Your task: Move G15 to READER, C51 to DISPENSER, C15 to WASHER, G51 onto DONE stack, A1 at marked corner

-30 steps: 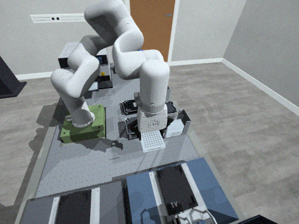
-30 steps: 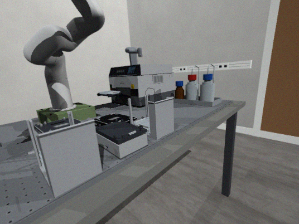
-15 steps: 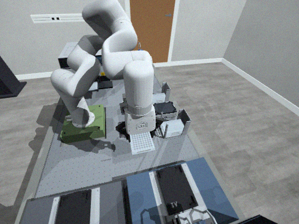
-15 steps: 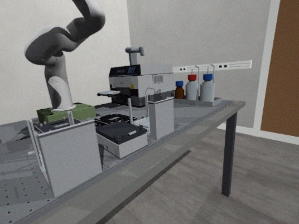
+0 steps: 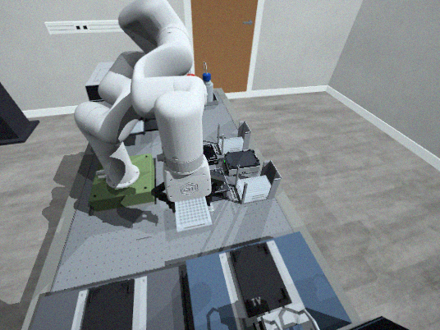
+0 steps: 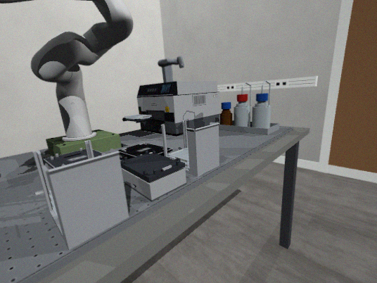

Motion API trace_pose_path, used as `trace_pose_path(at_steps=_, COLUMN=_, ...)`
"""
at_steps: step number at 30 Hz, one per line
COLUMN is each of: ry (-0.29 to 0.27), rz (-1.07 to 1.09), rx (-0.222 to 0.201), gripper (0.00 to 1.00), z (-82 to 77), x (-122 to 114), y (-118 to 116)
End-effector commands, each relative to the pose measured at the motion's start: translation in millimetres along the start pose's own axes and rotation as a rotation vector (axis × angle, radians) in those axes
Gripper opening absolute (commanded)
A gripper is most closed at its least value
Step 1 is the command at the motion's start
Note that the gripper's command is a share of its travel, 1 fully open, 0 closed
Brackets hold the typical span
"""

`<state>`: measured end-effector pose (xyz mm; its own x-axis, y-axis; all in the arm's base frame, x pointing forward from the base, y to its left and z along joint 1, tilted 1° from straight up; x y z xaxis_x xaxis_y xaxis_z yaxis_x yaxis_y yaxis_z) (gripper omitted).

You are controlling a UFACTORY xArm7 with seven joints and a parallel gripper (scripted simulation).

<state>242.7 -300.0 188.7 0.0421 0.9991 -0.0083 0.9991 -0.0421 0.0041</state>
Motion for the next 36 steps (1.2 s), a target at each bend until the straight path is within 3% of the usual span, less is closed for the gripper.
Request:
trace_pose_path(at_steps=1, ry=-0.003, rz=0.000, rx=-0.002, gripper=0.00, z=-1.4, x=-1, y=-14)
trace_pose_path(at_steps=36, ry=-0.004, rz=0.003, rx=-0.001, gripper=0.00, z=-1.2, x=-5, y=-114)
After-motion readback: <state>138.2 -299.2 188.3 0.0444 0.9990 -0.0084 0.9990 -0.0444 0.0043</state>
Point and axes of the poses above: the point where the finger pads meet when closed, its own z axis out along the fingers, its own y axis across the jaws, x = y × z, the point moved 2 cm from there along -z, back along the fingers, and after that the axes turned 2 degrees about z, right-handed, at the moved point
